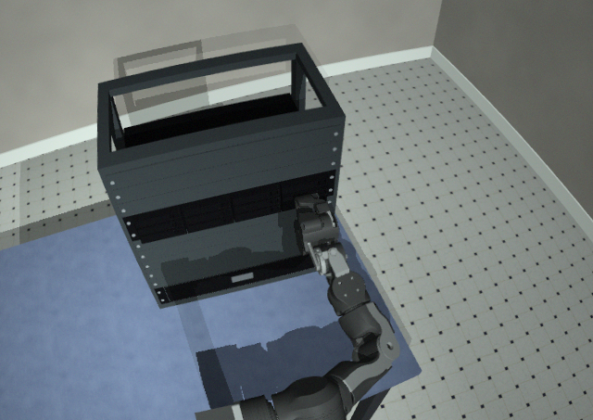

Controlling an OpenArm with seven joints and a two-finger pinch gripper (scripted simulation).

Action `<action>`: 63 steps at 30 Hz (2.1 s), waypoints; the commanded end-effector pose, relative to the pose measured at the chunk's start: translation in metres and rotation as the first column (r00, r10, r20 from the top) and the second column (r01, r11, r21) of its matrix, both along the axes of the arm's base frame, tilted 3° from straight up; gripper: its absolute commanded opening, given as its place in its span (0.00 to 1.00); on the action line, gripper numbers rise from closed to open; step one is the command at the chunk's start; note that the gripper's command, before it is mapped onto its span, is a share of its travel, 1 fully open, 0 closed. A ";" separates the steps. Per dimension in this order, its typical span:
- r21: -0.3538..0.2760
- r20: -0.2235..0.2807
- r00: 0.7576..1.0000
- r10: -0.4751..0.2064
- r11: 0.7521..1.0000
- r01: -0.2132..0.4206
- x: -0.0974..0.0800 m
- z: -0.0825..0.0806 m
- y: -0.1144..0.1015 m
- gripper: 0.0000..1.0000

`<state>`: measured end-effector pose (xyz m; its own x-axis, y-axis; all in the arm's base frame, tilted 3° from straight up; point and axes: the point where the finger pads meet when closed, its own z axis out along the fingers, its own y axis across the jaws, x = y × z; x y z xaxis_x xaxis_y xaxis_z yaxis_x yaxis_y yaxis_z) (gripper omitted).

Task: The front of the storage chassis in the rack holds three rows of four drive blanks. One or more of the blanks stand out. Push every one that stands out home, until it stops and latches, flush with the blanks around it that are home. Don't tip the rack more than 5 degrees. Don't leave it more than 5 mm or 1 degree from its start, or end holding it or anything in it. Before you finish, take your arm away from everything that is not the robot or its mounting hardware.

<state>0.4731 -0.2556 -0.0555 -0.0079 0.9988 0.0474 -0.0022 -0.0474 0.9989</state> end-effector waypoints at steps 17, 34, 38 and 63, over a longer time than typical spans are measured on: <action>-0.002 0.002 1.000 0.004 1.000 -0.004 0.004 0.002 0.001 0.00; -0.002 0.002 1.000 0.005 1.000 -0.005 0.006 0.002 0.002 0.00; -0.002 0.001 1.000 0.004 1.000 -0.004 0.008 0.002 0.002 0.00; -0.003 0.005 1.000 0.007 1.000 -0.007 0.007 0.004 0.004 0.00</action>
<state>0.4800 -0.2562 -0.0552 -0.0035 0.9990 0.0451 0.0019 -0.0451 0.9990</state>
